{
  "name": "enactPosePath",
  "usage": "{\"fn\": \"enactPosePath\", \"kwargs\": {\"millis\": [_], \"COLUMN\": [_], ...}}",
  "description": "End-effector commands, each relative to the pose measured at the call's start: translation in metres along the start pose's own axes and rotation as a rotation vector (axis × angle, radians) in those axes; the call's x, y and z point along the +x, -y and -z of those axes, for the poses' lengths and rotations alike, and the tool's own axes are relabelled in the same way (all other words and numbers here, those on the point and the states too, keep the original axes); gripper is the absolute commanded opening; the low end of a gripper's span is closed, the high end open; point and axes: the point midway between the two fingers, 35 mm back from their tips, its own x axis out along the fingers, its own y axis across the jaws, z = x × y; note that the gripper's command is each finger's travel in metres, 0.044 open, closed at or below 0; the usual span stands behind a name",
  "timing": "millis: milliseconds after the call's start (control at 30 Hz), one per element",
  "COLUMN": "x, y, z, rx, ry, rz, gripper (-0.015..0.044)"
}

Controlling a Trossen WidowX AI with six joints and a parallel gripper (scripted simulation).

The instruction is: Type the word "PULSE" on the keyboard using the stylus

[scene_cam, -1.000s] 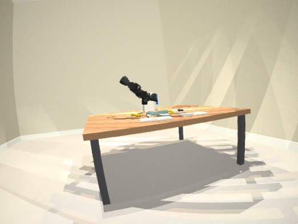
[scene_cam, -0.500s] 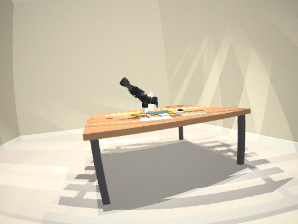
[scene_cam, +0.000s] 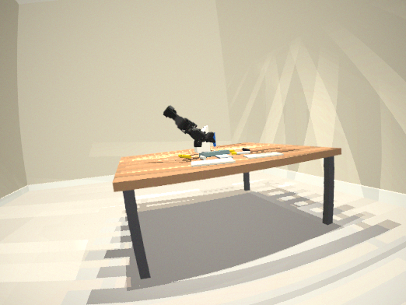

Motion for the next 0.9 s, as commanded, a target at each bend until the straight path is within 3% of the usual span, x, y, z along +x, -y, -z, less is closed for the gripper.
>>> {"fn": "enactPosePath", "kwargs": {"millis": [0,867], "x": [0.0,0.0032], "y": [-0.0006,-0.0006], "z": [-0.0007,-0.0087], "rx": [-0.004,-0.004], "ry": [0.003,0.003], "rz": [-0.001,-0.001], "gripper": [0.0081,0.0081]}}
